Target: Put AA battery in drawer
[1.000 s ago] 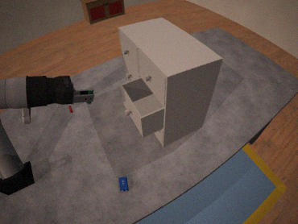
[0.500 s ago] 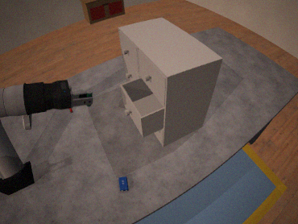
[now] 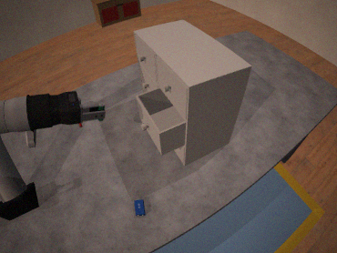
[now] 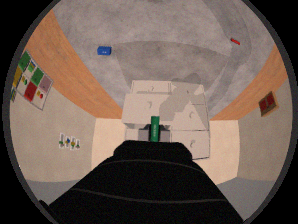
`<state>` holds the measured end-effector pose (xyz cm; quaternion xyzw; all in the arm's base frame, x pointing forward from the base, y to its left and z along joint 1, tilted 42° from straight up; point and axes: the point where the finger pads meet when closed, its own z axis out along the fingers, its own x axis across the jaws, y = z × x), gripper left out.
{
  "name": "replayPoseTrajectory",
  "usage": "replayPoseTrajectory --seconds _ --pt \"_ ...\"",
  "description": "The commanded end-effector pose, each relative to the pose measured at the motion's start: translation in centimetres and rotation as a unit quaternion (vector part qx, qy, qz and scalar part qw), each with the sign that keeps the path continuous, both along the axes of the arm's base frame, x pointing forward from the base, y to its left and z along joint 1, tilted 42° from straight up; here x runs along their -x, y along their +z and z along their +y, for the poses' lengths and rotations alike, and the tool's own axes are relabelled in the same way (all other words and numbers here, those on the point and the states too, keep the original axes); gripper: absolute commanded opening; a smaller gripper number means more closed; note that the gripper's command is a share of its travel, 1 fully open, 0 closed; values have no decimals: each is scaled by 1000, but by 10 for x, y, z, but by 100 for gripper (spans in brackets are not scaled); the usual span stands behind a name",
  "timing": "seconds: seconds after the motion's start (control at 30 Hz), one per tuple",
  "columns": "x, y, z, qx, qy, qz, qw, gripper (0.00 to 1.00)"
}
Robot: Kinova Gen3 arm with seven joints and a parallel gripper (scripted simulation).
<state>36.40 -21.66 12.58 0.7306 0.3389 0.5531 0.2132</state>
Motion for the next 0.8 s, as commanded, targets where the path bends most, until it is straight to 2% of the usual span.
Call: replayPoseTrajectory --seconds 0.0,0.5,0.77 --pt "-1 0 0 1 0 -1 1000 31" --pt "-23 -1 -4 1 0 -1 1000 31" --pt "-48 -2 -9 1 0 -1 1000 31"
